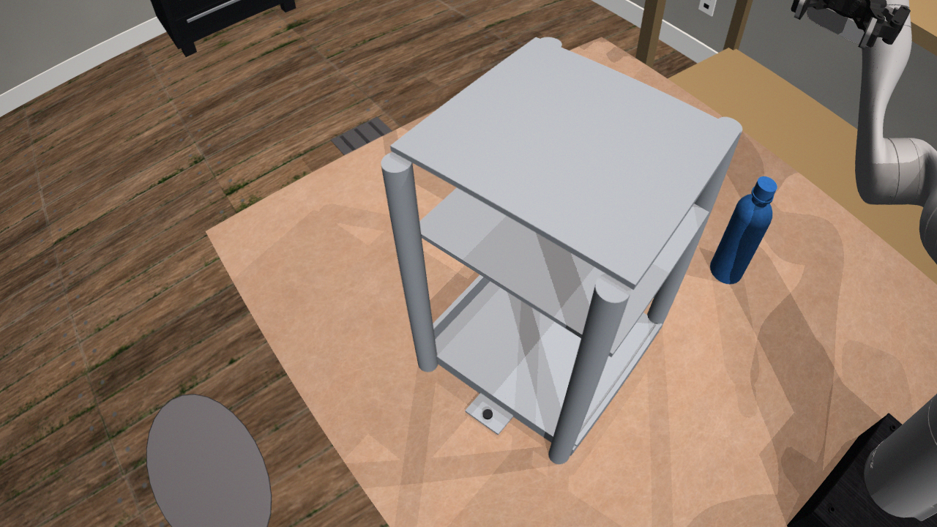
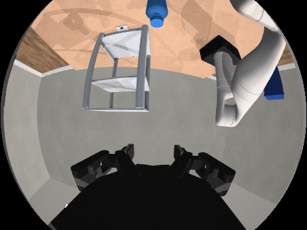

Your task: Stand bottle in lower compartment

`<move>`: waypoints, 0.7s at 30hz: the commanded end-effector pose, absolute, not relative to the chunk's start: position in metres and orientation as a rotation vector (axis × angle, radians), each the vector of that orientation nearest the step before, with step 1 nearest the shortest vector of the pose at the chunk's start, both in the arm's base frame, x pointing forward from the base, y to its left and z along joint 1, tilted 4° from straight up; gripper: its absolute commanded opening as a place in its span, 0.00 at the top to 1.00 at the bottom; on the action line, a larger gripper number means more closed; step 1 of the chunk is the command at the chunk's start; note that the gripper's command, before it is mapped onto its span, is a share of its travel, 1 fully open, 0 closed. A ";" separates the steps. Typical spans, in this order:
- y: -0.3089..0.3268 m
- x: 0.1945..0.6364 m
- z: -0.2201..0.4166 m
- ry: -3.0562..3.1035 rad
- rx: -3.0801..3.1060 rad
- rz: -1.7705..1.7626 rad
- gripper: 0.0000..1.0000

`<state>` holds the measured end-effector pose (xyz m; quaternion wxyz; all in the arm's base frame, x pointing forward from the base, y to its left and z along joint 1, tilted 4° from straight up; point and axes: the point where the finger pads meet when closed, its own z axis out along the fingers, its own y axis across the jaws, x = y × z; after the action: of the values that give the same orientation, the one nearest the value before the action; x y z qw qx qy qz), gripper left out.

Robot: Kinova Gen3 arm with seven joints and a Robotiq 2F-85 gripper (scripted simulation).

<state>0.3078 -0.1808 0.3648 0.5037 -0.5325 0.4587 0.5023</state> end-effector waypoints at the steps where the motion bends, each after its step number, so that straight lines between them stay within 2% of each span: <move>1: -0.182 0.306 0.362 1.098 -1.294 1.209 0.27; 21: -0.181 0.307 0.342 1.099 -1.298 1.207 0.27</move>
<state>0.3101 -0.1801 0.3467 0.5029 -0.5326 0.4585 0.5032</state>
